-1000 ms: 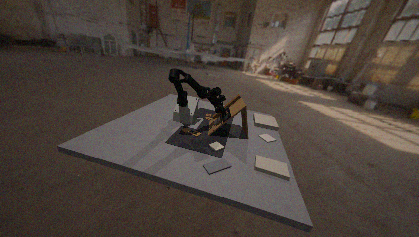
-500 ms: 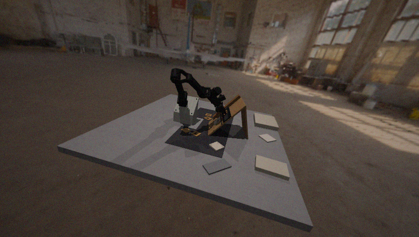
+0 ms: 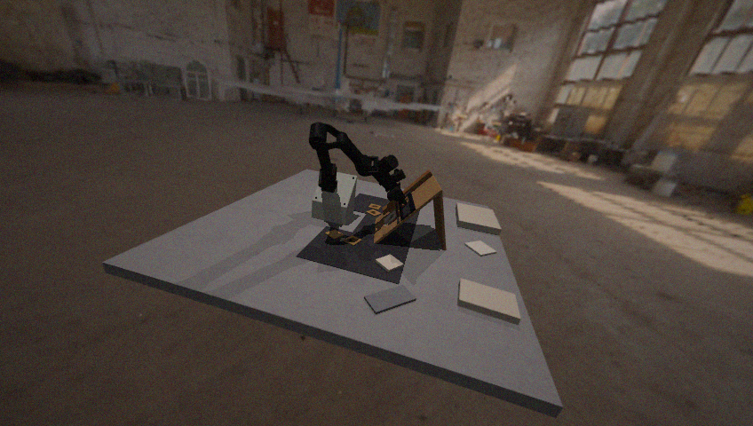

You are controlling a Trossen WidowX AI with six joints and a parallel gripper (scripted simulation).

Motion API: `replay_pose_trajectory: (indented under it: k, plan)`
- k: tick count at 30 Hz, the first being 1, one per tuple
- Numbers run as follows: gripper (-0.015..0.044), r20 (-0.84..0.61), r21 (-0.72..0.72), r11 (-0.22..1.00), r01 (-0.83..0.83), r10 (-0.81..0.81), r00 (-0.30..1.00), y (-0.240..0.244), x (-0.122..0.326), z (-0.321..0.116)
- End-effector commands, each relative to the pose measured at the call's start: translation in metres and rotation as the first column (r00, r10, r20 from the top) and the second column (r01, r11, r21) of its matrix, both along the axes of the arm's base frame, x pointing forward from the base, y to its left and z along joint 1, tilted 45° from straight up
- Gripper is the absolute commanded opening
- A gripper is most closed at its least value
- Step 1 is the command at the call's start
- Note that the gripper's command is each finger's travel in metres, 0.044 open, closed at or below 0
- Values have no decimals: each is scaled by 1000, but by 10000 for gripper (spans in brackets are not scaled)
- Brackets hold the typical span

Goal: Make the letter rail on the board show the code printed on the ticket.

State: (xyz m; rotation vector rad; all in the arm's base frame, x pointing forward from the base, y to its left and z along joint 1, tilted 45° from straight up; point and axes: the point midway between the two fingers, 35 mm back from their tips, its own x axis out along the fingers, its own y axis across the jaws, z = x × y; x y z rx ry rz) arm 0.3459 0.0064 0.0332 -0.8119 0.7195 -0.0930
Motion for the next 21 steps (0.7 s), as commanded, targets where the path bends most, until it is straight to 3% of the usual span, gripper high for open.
replay_pose_trajectory:
  k: [1,10,21]
  plan:
    - [0,1,3,1000,4,-4,1000,2,-2,-3]
    - [0,1,3,1000,4,-4,1000,5,-2,-6]
    - [289,0,3,1000,4,-4,1000,6,-4,-2]
